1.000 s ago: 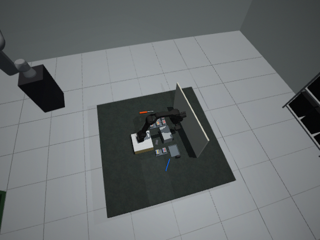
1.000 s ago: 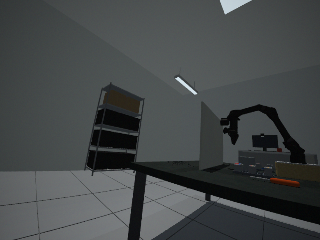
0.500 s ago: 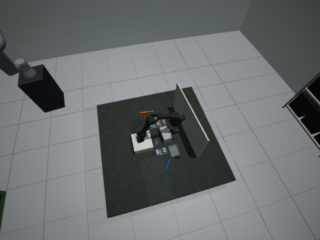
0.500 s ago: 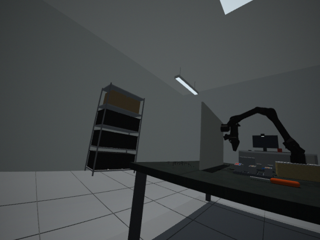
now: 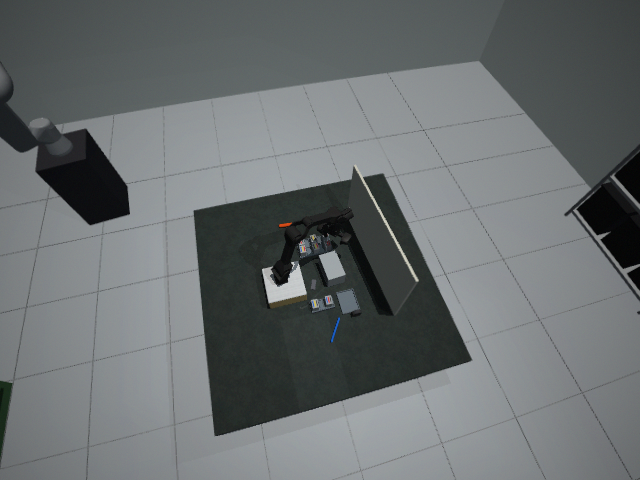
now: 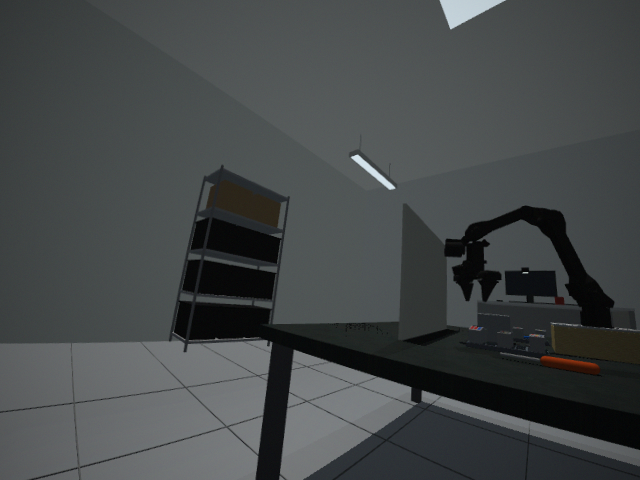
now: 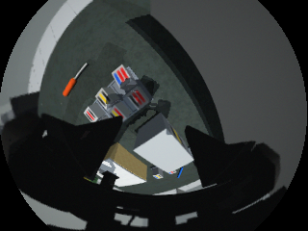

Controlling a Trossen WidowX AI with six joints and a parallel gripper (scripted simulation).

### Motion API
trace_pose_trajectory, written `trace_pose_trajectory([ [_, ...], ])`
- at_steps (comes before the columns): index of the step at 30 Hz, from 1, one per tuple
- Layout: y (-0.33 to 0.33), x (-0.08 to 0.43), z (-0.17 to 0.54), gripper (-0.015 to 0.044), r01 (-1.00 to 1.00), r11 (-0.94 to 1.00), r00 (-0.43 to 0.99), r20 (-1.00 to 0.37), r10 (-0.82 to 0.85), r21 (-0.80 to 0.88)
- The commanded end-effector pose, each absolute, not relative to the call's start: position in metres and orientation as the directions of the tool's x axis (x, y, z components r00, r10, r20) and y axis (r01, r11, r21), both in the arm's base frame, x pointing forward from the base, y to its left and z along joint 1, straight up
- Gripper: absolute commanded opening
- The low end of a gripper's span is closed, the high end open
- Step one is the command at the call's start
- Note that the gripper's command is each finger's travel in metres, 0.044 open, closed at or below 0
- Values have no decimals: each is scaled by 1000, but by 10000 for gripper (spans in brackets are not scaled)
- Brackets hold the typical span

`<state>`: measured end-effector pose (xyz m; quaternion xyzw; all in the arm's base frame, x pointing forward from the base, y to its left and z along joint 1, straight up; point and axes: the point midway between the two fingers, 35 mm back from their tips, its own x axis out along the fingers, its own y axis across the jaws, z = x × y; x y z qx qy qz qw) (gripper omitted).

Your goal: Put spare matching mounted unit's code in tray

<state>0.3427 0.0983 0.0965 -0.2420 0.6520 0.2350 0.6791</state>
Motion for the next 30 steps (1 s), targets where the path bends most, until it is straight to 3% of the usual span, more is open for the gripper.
trace_pose_trajectory([
  [1,157,305,95,440,-900,434,35,-999,10,-28],
  [4,193,274,92,440,-990,140,24,-1000,12,-22],
  [6,202,264,91,440,-998,59,21,-1000,13,-21],
  [15,202,264,91,440,-998,57,21,-1000,13,-21],
  [20,202,265,60,309,-998,57,21,-1000,13,-20],
  [30,202,265,51,300,-998,57,21,-1000,13,-20],
])
